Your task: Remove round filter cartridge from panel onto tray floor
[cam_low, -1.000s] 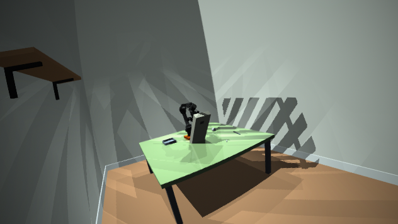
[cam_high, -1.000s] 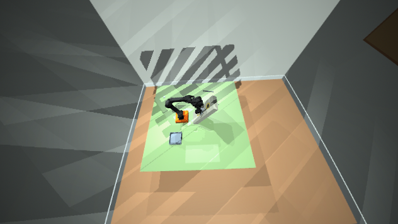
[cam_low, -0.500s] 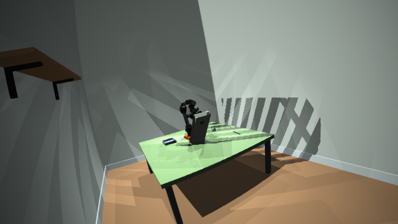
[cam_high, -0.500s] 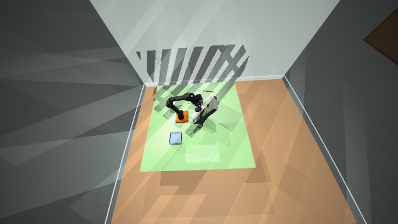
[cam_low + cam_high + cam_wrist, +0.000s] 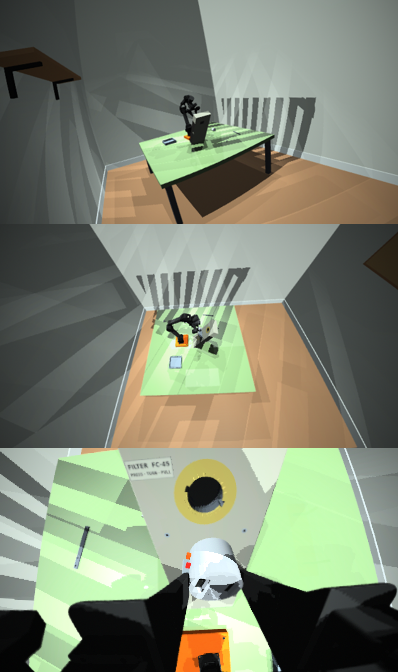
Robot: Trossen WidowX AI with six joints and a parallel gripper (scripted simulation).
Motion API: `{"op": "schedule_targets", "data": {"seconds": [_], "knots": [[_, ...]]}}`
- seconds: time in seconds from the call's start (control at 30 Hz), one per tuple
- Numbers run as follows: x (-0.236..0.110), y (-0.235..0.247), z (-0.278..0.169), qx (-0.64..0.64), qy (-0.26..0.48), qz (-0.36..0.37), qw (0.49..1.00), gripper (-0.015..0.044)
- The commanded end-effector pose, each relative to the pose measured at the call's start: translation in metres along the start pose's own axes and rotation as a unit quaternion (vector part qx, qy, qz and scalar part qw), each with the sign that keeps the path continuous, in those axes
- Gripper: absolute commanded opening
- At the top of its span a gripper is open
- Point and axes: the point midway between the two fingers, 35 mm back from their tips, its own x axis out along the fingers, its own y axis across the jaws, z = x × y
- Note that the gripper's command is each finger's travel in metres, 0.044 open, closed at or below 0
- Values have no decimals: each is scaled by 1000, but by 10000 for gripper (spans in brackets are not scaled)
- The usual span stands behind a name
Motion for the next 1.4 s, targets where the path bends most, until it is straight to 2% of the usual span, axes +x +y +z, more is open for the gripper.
{"op": "schedule_targets", "data": {"seconds": [0.0,0.8,0.83,1.37], "knots": [[-5,-4,2,1,-3,-1,1000,0],[5,-84,0,0,-3,-4,1000,0],[6,-76,0,4,4,-5,1000,0],[4,-150,-40,180,5,-111,977,0]]}}
